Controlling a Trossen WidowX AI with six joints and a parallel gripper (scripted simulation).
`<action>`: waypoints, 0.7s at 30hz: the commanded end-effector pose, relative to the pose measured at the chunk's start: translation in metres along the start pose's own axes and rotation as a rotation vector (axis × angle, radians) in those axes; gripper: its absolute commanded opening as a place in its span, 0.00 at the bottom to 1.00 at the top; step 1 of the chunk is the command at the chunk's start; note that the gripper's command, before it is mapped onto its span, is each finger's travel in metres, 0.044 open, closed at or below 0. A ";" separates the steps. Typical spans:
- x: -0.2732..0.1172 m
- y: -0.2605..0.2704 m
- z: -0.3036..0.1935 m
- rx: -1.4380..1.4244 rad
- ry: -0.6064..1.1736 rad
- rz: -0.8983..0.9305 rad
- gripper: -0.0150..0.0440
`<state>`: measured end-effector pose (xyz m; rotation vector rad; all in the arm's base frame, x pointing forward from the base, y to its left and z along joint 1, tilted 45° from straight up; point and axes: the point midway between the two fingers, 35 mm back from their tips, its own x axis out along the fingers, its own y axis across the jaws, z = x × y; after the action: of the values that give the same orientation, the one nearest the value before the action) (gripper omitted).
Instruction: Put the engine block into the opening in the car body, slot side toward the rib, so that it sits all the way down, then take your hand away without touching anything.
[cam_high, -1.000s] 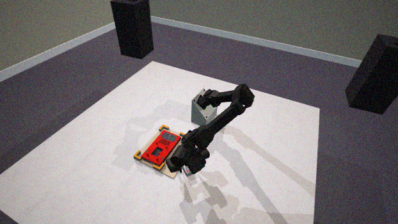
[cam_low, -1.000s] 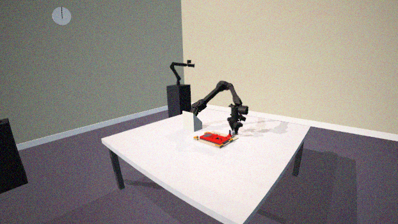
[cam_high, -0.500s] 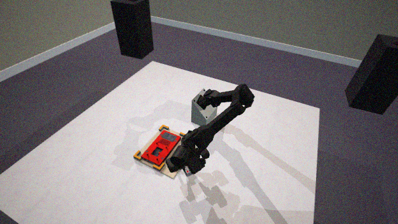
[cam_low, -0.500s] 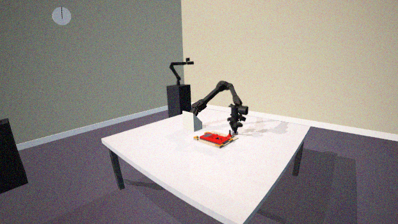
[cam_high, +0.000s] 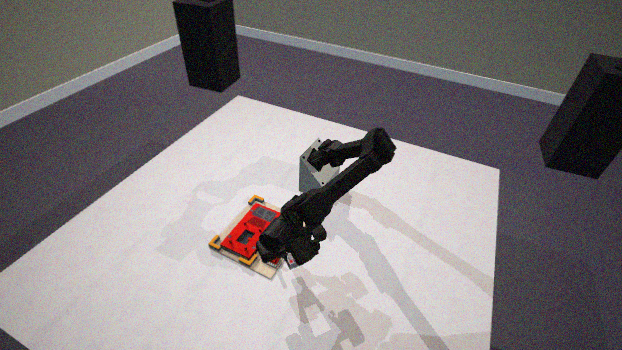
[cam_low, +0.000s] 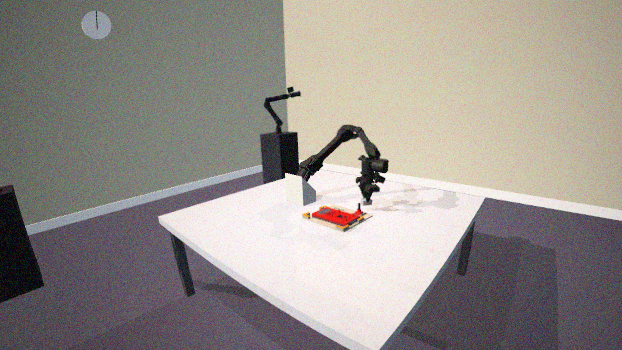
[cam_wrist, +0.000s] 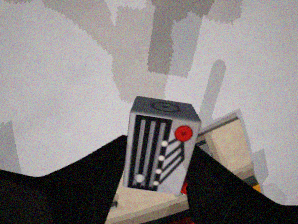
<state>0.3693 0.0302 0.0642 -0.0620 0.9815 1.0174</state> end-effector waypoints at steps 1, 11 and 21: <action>-0.014 -0.001 0.002 -0.008 -0.002 -0.010 0.25; -0.046 0.000 0.001 -0.008 -0.001 -0.010 0.25; -0.078 0.004 0.000 -0.008 -0.003 -0.007 0.25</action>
<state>0.3568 -0.0145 0.1113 -0.0595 0.9818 1.0186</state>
